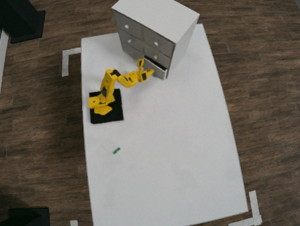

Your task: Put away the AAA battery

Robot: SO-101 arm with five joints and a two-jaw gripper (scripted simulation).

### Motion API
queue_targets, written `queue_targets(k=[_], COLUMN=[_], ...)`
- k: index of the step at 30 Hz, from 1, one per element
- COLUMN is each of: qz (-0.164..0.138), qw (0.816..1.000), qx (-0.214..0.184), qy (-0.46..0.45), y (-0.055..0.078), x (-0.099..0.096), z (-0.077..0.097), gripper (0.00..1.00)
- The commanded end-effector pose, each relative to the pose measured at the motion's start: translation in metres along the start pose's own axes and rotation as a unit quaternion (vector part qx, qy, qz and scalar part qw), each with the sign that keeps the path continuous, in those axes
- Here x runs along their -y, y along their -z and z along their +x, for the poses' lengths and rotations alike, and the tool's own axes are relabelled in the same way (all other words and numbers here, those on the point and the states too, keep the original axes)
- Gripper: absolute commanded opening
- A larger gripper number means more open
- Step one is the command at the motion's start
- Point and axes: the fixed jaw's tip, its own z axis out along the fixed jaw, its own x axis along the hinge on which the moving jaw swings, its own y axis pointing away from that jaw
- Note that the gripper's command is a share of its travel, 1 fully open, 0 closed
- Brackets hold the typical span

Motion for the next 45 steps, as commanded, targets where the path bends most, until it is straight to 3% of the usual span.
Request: queue_targets(k=[1, 45], qz=[-0.002, 0.004], qw=[1.0, 1.0], qx=[-0.006, -0.011], qy=[0.004, 0.002], y=[0.004, 0.018], x=[-0.001, 0.0], z=[0.003, 0.01], gripper=[0.0, 0.0])
